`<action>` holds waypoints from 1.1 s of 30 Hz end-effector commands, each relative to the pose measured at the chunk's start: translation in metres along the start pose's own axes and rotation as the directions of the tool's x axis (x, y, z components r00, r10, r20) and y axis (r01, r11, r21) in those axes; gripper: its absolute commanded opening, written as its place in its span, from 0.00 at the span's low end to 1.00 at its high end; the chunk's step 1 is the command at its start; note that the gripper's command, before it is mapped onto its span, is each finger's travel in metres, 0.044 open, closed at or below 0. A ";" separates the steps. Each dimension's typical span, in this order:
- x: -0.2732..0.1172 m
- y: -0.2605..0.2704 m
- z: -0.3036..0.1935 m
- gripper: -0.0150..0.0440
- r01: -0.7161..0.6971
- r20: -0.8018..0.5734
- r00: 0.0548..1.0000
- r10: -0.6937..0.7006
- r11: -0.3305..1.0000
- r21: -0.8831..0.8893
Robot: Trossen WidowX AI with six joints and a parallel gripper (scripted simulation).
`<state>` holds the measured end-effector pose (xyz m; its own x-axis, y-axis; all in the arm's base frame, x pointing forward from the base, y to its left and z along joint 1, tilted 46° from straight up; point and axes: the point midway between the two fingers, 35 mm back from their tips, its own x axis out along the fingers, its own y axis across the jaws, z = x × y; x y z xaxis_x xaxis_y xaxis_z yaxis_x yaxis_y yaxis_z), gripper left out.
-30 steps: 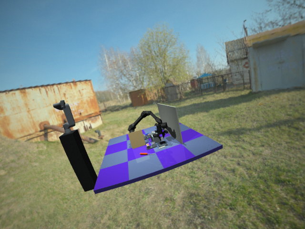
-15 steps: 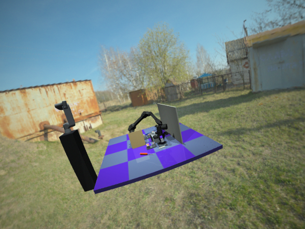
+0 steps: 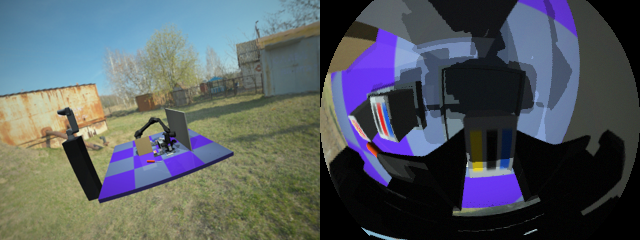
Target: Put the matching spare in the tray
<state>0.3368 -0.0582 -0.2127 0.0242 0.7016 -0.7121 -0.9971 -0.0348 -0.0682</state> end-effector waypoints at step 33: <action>-0.107 0.002 -0.005 1.00 0.025 -0.005 1.000 -0.025 0.999 0.019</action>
<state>0.3344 -0.1397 -0.1364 0.0569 0.6946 -0.7171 -0.9967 -0.0026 -0.0816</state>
